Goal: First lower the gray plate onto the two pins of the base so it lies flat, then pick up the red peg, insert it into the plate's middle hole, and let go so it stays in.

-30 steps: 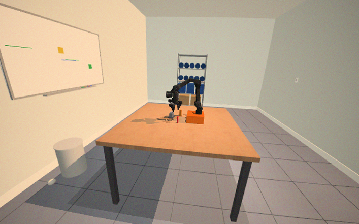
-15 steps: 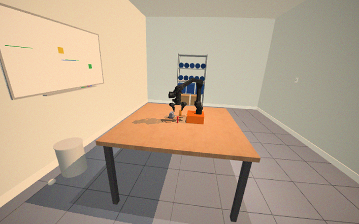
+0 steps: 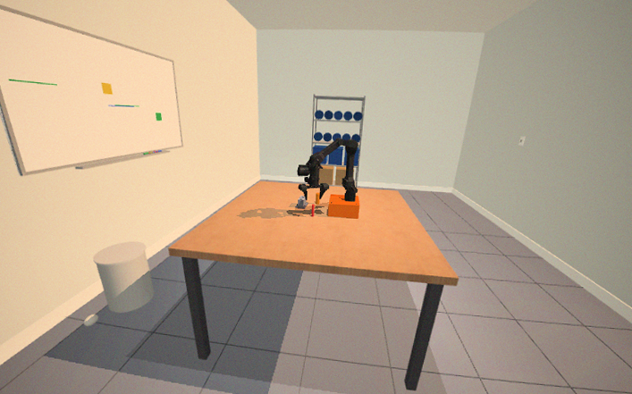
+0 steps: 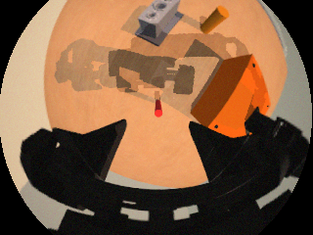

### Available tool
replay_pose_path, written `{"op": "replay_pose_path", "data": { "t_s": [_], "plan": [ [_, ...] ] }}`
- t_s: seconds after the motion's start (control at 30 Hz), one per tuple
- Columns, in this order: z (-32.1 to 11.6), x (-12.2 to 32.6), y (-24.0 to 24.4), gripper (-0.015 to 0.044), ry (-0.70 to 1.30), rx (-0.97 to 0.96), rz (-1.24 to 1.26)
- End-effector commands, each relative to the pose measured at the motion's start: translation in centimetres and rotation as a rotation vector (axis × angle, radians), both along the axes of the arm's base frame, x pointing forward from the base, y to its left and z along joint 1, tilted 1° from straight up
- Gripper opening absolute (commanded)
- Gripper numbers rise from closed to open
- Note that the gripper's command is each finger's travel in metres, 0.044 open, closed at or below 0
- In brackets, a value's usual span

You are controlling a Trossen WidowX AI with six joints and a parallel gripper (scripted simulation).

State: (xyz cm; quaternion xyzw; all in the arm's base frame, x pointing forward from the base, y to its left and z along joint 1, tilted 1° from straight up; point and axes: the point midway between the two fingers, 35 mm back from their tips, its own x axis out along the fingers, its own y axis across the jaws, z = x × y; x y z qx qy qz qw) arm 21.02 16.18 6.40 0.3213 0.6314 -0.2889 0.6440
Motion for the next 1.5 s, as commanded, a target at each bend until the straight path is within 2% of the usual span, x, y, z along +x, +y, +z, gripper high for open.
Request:
{"op": "replay_pose_path", "data": {
  "t_s": [0.0, 1.33, 1.47],
  "plan": [
    [-1.7, 0.1, -0.1, 0.0440, 0.008, -0.010, -0.004],
    [-7.2, 0.2, 0.0, 0.0440, 0.009, -0.010, -0.004],
    [-7.2, 0.2, 0.0, 0.0335, 0.009, -0.010, -0.004]
  ]
}}
